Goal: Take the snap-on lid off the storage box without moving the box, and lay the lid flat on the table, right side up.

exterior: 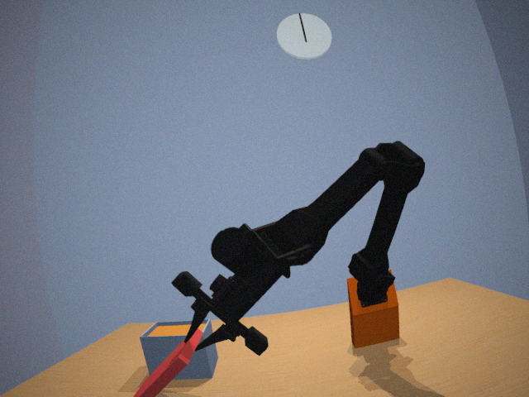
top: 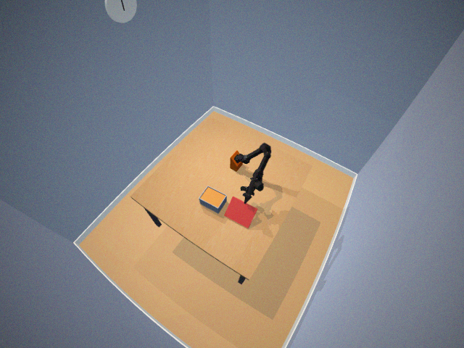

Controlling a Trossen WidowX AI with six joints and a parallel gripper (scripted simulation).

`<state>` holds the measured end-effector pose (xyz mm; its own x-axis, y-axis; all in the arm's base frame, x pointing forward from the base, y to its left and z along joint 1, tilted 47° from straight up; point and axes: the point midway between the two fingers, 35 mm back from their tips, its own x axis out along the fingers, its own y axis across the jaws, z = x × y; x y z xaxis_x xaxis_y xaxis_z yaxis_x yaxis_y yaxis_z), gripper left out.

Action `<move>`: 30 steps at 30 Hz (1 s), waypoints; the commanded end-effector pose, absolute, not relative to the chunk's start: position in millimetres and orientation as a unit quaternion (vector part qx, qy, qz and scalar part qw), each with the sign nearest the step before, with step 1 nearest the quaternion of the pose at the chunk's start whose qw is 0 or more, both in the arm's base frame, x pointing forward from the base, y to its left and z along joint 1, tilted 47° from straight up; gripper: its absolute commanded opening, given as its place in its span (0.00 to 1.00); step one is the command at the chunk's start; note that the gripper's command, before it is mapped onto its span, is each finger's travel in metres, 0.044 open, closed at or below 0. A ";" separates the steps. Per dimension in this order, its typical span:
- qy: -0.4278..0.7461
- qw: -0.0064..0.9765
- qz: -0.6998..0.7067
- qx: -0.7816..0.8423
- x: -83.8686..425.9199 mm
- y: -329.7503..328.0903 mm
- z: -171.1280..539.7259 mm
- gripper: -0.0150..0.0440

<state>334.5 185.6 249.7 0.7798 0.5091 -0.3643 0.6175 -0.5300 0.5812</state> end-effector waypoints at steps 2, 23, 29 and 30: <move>0.318 0.360 -0.079 0.873 336.5 186.5 245.0 0.25; 0.318 0.360 -0.079 0.874 337.0 198.8 233.6 0.25; 0.318 0.360 -0.079 0.874 337.2 202.3 230.3 0.25; 0.318 0.360 -0.079 0.874 337.2 202.9 229.8 0.25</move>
<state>338.4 196.8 242.6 0.8013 0.4920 -0.3403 0.5895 -0.5524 0.5894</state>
